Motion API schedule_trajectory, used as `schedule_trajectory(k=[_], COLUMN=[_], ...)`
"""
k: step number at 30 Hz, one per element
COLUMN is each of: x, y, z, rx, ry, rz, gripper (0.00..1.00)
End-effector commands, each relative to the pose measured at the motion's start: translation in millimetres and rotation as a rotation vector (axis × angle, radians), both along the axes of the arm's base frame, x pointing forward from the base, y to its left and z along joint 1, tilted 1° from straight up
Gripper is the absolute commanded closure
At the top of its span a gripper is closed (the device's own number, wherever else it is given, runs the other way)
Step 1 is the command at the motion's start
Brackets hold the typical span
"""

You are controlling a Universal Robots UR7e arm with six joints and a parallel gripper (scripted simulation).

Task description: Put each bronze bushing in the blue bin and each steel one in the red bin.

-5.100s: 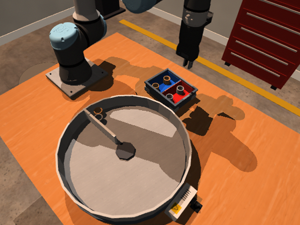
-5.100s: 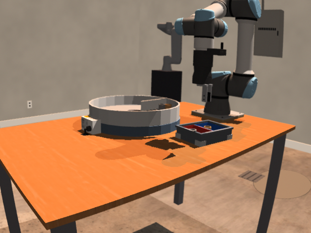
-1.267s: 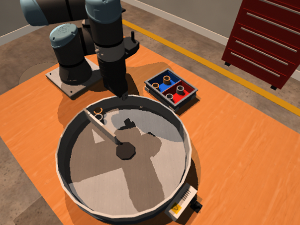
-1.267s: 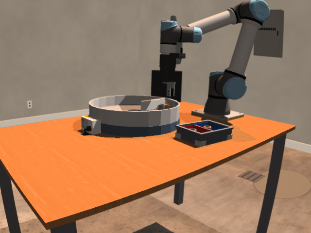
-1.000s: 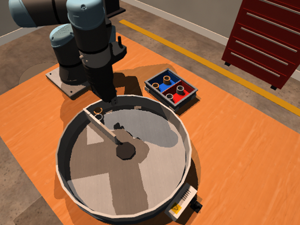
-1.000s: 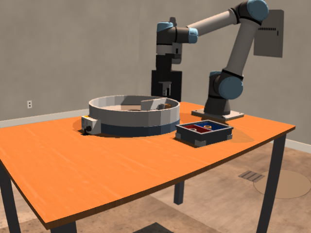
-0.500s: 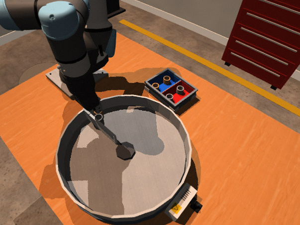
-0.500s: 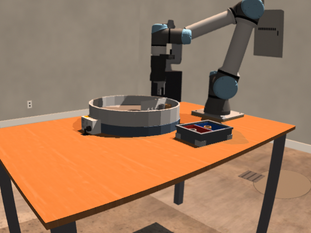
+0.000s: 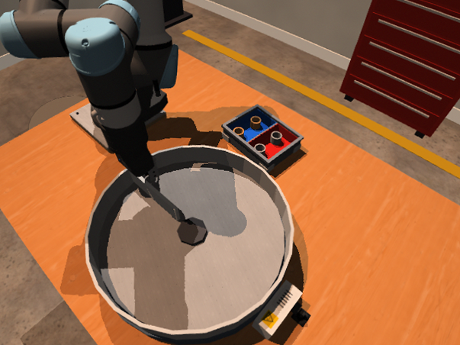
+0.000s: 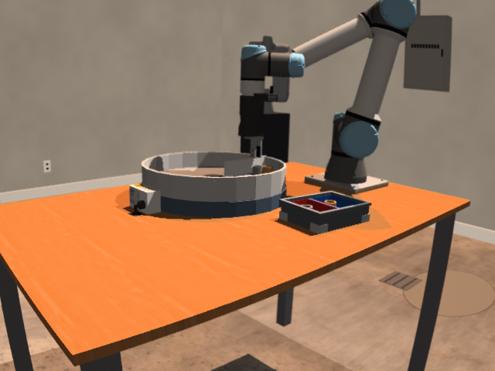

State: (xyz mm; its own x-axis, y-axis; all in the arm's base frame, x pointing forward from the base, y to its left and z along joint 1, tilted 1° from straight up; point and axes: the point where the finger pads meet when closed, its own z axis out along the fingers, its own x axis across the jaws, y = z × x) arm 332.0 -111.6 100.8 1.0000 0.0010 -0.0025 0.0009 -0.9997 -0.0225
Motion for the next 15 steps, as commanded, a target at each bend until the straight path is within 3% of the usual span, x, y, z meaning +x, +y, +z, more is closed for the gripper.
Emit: schedule_trajectory(k=[1, 9, 15], x=[0.5, 0.4, 0.4], y=[0, 0, 0], z=[-7.2, -21.9, -21.9], rx=[-0.001, -0.002, -0.002], ry=[-0.001, -0.001, -0.001], rz=[0.0, 0.0, 0.0], gripper=[0.6, 0.6, 0.6])
